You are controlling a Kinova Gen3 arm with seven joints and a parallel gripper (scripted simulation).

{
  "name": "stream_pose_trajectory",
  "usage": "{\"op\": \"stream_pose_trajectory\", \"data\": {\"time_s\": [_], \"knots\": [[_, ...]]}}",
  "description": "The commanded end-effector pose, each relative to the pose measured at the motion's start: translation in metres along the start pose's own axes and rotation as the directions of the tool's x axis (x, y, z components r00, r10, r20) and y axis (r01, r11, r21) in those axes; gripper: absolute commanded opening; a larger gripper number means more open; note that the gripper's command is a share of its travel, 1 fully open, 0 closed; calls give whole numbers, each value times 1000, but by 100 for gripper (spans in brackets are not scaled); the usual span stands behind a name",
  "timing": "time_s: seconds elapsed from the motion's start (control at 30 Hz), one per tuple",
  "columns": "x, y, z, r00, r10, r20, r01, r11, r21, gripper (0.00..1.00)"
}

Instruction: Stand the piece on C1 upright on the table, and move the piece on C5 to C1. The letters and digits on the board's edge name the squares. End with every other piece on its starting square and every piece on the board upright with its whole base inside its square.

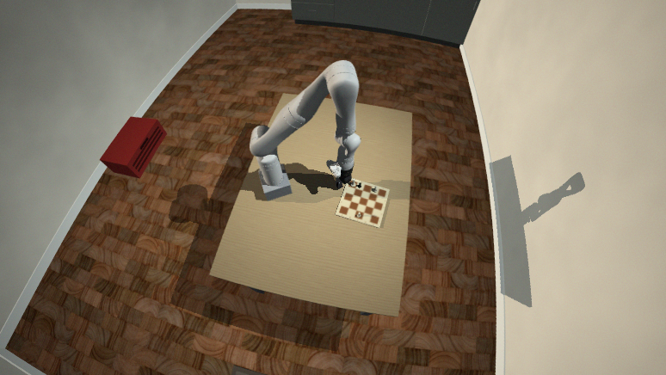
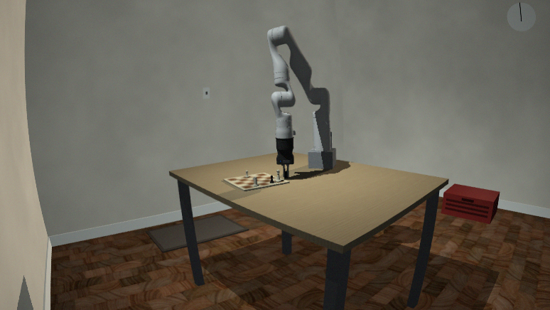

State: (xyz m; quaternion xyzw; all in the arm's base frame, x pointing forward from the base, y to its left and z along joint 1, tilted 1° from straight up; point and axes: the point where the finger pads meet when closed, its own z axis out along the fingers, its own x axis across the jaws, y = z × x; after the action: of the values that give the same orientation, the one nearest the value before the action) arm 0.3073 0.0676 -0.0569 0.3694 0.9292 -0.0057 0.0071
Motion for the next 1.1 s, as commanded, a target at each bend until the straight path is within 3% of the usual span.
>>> {"op": "stream_pose_trajectory", "data": {"time_s": [0.0, 1.07], "knots": [[0, 0, 0, 1000, 0, 1, 0, 1000, -1, 0], [0, 0, 4, 1000, 0, 1, 0, 1000, -1, 0]]}}
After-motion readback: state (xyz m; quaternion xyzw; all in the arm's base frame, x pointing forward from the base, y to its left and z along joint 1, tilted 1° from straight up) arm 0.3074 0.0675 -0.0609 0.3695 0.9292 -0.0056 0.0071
